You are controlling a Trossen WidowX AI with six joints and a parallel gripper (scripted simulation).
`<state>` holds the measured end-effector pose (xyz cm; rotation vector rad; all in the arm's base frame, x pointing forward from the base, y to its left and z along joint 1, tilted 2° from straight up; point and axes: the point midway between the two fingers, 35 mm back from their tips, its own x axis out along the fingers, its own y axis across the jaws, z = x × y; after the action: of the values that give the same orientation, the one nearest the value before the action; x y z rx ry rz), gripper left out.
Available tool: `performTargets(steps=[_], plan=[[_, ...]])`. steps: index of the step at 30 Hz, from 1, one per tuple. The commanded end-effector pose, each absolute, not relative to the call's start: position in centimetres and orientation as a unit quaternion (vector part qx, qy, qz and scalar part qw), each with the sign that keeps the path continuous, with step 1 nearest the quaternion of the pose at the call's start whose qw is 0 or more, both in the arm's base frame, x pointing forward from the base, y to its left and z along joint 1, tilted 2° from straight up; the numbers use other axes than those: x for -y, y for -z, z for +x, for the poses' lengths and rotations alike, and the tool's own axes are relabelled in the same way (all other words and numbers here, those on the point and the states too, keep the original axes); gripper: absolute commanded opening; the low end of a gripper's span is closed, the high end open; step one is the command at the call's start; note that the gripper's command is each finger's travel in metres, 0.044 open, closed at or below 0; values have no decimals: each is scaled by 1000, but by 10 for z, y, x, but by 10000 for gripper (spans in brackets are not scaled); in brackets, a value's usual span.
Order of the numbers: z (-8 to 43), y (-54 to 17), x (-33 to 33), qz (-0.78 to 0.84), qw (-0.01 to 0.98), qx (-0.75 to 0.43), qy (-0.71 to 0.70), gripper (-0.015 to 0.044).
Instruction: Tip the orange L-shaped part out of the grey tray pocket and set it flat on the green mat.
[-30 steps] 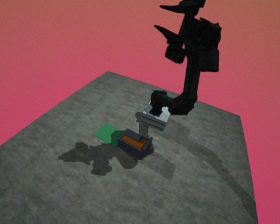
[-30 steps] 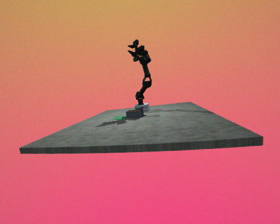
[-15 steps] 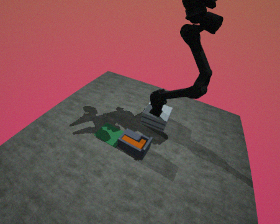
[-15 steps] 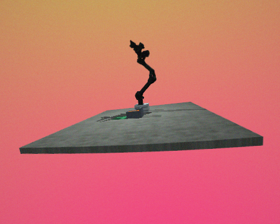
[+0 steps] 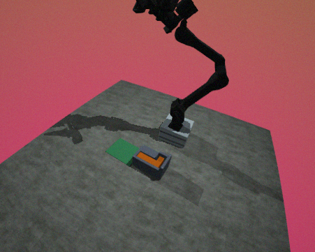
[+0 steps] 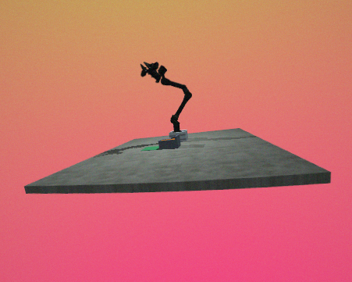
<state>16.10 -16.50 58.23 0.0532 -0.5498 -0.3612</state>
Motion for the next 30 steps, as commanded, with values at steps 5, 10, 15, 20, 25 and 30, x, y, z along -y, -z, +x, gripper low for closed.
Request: performTargets(steps=[5,10,15,20,25,30], plan=[[253,-484,191,184,962,129,154,180],[306,-407,173,252,958,-3,136,180],[342,-324,129,279,940,-158,113,180],[350,-243,69,260,905,-325,83,180],[324,-168,5,189,845,-498,44,180],[264,-110,-46,57,749,-660,1,180]])
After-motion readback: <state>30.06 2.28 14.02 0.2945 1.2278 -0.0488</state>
